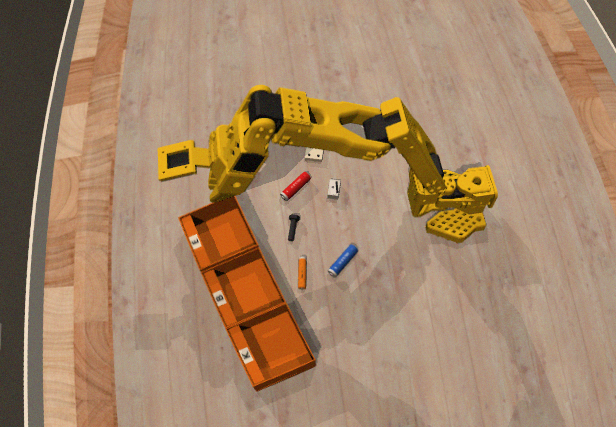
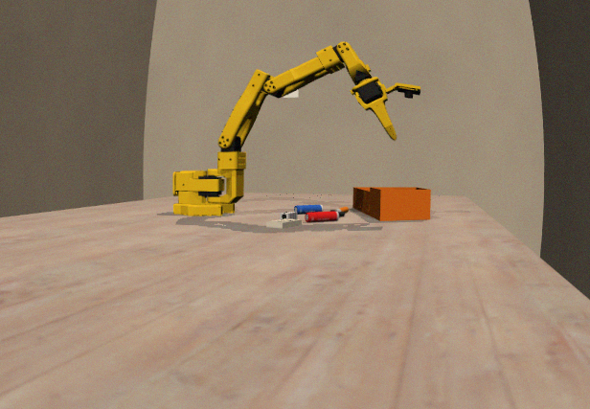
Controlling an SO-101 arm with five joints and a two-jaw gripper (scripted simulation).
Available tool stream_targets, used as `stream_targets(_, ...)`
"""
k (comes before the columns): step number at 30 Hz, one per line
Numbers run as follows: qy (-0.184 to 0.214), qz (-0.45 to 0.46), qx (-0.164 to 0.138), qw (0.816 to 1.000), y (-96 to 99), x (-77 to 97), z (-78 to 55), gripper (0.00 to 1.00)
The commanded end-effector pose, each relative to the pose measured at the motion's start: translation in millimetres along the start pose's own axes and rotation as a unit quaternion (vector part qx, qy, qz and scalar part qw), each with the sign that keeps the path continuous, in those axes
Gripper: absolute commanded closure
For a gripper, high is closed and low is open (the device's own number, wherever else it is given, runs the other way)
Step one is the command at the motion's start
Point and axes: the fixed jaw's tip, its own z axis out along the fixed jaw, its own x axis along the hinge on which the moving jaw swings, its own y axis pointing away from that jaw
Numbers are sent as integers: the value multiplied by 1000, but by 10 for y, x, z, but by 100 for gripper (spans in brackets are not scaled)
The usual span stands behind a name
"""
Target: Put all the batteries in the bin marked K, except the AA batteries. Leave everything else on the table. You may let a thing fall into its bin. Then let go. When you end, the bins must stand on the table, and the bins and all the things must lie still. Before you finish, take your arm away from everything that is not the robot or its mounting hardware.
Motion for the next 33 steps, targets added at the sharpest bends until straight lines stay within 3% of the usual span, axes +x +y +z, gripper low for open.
stream_targets(1,-26,1,-2,1000,23,-91,-121,93)
stream_targets(22,-26,1,-2,1000,23,-91,-121,93)
stream_targets(23,-62,1,-3,998,46,-192,-218,93)
stream_targets(33,-62,1,-3,998,46,-192,-218,93)
